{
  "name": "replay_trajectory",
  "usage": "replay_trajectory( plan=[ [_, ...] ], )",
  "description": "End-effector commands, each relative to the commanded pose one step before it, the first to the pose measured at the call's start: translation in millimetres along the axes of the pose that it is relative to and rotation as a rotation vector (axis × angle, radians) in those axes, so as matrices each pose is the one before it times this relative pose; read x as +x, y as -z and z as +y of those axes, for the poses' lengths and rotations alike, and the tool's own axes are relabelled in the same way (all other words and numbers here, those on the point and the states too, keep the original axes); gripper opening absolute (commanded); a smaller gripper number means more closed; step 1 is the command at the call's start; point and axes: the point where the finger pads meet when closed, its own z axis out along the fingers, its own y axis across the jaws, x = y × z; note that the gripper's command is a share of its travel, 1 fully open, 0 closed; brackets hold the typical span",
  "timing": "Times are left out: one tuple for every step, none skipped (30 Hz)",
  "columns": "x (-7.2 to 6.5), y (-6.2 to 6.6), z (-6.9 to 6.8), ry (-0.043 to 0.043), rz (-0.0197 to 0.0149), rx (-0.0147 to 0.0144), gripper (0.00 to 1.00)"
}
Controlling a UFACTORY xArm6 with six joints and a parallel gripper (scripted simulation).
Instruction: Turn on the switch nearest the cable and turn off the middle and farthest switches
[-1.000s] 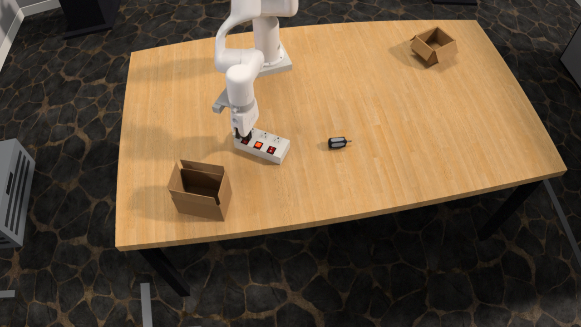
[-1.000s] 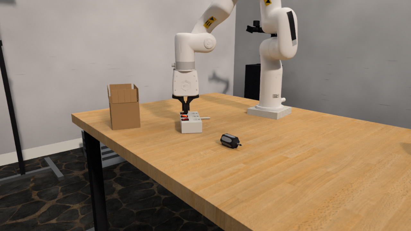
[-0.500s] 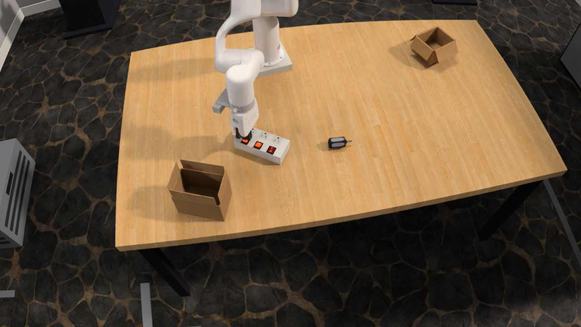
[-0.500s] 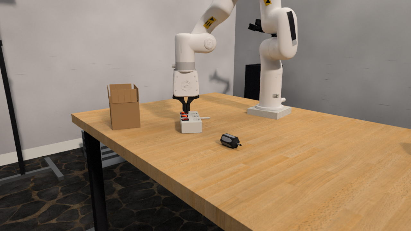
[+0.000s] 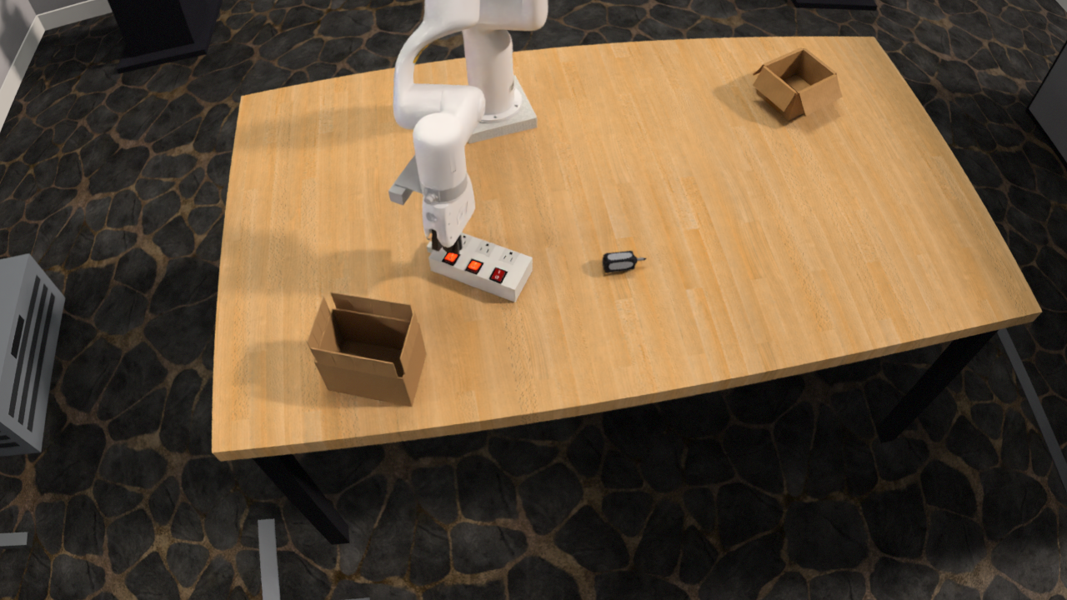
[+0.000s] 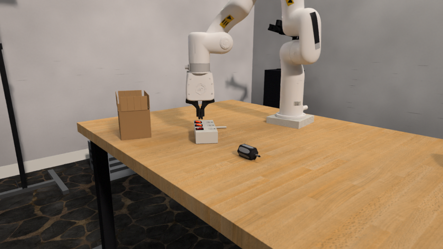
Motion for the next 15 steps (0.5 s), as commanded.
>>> replay_trajectory(
  plan=[
    [-0.42,10.46,-1.41,0.0,-0.00124,0.00408,0.0],
    [0.0,0.0,0.0,0.0,0.0,0.0,0.0],
    [0.0,2.7,0.0,0.0,0.0,0.0,0.0],
    [0.0,2.54,0.0,0.0,0.0,0.0,0.0],
    [0.0,2.32,0.0,0.0,0.0,0.0,0.0],
    [0.0,2.05,0.0,0.0,0.0,0.0,0.0],
    [0.0,1.73,0.0,0.0,0.0,0.0,0.0],
    [0.0,1.38,0.0,0.0,0.0,0.0,0.0],
    [0.0,1.03,0.0,0.0,0.0,0.0,0.0],
    [0.0,0.69,0.0,0.0,0.0,0.0,0.0],
    [0.0,0.39,0.0,0.0,0.0,0.0,0.0],
    [0.0,0.16,0.0,0.0,0.0,0.0,0.0],
    [0.0,0.02,0.0,0.0,0.0,0.0,0.0],
    [0.0,0.0,0.0,0.0,0.0,0.0,0.0],
    [0.0,0.0,0.0,0.0,0.0,0.0,0.0]
  ],
)
